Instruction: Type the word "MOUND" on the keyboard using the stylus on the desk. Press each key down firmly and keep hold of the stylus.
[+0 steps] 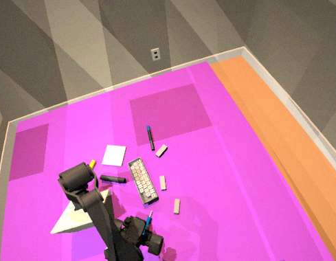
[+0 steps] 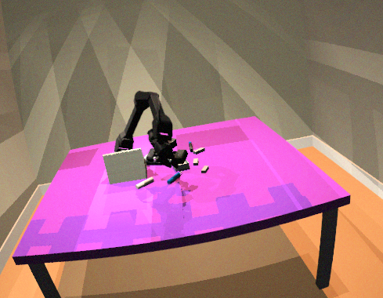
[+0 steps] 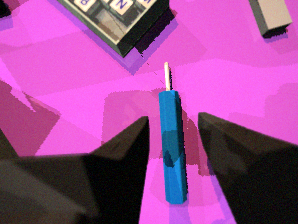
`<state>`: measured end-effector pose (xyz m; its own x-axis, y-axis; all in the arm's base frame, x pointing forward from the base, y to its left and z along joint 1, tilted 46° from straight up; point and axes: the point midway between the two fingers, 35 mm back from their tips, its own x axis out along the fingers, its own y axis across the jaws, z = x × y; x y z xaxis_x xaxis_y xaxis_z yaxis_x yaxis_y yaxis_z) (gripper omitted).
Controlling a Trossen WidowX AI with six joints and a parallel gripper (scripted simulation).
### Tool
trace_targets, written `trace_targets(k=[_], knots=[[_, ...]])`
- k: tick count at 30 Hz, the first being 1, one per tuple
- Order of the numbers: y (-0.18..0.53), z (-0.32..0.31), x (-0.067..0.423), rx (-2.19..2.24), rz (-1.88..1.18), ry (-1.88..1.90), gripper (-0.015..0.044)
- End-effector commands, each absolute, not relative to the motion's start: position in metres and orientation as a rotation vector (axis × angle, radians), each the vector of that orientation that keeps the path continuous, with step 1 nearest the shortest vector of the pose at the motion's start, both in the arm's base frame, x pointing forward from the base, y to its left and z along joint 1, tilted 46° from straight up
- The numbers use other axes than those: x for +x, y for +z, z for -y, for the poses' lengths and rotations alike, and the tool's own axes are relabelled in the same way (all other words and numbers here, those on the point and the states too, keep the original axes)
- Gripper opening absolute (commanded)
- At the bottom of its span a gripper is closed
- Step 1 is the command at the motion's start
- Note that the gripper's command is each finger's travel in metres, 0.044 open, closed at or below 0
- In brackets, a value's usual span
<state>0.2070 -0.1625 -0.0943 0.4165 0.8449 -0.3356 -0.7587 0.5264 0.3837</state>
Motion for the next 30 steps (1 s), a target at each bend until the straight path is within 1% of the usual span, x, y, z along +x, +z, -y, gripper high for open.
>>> trace_targets(k=[1, 30], knots=[[-0.097, 0.159, 0.208, 0.187, -0.528, 1.010, 0.0150], [-0.118, 0.140, 0.212, 0.188, -0.526, 1.011, 0.0150]])
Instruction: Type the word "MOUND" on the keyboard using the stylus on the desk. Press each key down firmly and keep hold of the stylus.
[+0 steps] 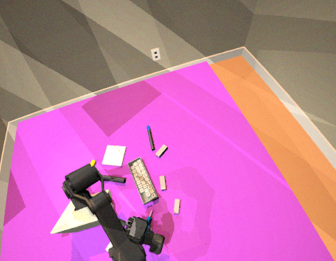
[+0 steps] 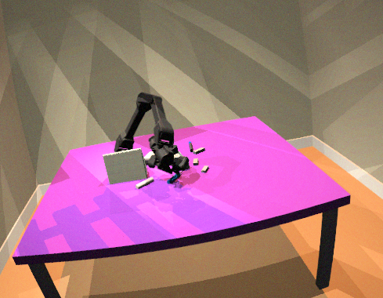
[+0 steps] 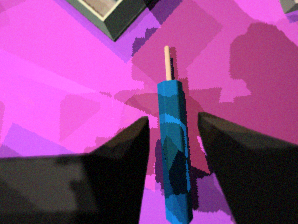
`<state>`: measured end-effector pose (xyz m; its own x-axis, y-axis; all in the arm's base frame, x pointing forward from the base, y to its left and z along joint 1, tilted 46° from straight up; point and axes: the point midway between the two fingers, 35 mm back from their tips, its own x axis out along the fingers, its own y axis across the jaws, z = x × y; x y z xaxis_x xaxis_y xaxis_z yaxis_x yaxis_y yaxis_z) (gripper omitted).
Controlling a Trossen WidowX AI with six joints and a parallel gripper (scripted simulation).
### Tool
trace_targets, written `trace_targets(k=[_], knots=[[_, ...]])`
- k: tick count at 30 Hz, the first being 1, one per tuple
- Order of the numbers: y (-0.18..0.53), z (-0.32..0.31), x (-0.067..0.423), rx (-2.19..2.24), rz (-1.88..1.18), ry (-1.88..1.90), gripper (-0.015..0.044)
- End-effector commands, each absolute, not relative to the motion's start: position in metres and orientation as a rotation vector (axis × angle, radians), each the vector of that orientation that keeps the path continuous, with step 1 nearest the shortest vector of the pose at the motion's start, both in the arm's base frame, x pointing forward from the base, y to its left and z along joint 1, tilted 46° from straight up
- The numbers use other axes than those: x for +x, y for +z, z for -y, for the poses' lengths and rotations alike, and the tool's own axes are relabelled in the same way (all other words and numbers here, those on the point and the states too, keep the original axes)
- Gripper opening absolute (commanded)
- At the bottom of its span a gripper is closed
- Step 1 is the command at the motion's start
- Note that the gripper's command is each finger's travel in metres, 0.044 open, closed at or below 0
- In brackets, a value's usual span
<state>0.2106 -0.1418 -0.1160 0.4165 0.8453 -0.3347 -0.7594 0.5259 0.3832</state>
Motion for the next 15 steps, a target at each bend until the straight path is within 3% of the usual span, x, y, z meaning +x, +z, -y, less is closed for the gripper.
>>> trace_targets(k=[1, 14, 15], knots=[[-0.1185, 0.1388, 0.2117, 0.188, -0.526, 1.011, 0.0150], [-0.1262, 0.1312, 0.2130, 0.188, -0.526, 1.011, 0.0150], [-0.1254, 0.1321, 0.2120, 0.184, -0.527, 1.015, 0.0124]])
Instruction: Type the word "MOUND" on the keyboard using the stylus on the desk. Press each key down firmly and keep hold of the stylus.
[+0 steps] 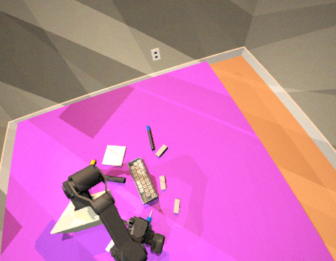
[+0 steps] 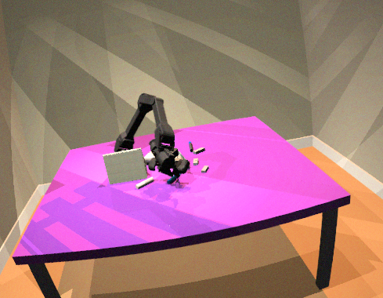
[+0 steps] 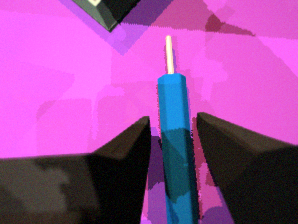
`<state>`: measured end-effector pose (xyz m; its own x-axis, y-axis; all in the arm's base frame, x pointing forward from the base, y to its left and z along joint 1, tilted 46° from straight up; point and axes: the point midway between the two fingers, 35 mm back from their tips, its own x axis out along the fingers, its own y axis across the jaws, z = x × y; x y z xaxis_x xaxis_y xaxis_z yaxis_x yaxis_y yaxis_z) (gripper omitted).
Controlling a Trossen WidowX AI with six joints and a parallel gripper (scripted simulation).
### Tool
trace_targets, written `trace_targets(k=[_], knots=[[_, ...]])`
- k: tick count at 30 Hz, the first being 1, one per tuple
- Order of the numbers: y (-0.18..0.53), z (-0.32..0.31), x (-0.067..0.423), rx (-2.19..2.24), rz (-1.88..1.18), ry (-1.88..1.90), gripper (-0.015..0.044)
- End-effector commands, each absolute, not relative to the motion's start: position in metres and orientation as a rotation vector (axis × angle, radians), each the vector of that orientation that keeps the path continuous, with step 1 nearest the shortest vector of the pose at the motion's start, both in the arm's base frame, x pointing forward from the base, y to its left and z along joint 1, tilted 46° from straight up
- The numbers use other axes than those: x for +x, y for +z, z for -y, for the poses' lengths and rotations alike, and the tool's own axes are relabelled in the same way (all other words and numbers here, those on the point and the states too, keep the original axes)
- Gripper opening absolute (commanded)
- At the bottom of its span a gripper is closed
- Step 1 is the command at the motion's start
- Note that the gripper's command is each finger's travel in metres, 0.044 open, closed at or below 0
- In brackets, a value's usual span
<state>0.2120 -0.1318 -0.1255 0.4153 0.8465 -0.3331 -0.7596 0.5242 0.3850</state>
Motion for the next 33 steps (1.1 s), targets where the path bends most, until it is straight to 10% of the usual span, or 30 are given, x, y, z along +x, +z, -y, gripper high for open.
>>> trace_targets(k=[1, 7, 33], knots=[[-0.125, 0.132, 0.212, 0.184, -0.527, 1.015, 0.0097], [-0.125, 0.132, 0.212, 0.184, -0.527, 1.015, 0.0000], [-0.083, 0.155, 0.214, 0.130, -0.676, 1.132, 0.0000]])
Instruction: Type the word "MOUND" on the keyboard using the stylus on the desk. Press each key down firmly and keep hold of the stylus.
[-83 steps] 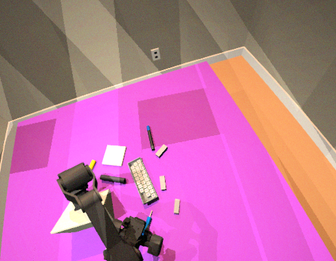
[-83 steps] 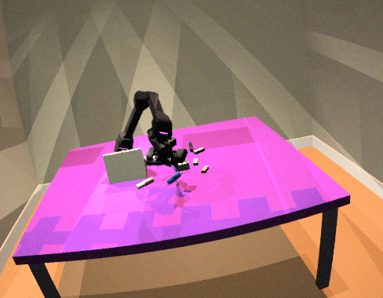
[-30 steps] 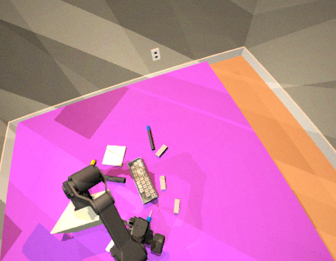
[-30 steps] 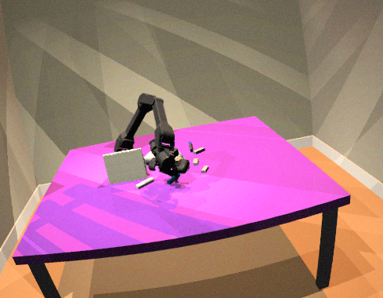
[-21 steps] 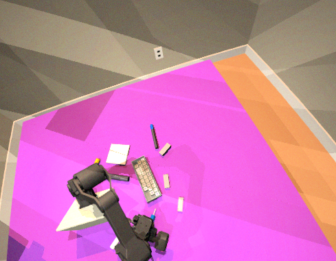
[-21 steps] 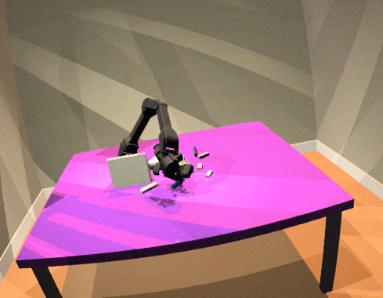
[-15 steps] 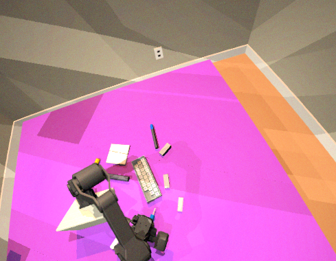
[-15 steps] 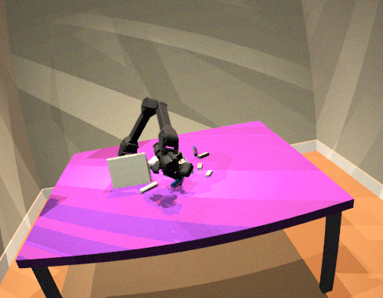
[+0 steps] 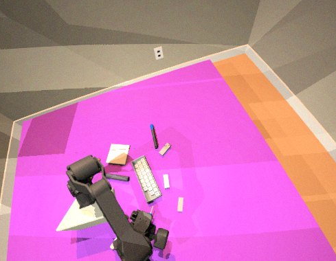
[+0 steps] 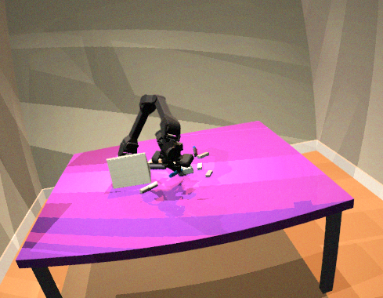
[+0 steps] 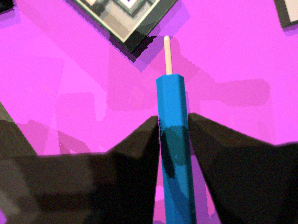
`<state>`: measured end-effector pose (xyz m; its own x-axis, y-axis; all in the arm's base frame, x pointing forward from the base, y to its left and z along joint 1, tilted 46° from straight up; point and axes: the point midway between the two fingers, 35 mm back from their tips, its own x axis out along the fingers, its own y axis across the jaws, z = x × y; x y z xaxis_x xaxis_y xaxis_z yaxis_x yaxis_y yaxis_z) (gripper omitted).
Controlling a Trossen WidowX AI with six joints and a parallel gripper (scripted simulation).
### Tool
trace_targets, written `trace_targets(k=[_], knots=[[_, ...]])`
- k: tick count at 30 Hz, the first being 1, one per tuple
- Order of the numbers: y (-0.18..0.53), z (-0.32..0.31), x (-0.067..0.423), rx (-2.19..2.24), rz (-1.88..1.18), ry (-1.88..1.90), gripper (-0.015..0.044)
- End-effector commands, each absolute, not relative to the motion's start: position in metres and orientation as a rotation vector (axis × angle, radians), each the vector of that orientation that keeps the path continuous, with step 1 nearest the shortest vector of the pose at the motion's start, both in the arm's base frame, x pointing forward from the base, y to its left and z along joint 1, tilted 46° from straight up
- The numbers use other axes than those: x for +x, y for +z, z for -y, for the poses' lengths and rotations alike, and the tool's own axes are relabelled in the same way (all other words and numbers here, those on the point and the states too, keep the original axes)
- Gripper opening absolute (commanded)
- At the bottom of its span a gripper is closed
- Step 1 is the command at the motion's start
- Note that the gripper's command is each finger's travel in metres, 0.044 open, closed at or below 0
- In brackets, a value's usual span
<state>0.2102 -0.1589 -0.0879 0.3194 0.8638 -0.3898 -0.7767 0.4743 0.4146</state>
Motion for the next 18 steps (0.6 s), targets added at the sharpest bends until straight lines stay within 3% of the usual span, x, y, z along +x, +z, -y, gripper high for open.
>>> trace_targets(k=[1, 18], knots=[[-0.081, 0.154, 0.215, 0.118, -0.704, 1.153, 0.0000], [-0.046, 0.136, 0.235, -0.184, -1.206, 1.352, 0.0000]])
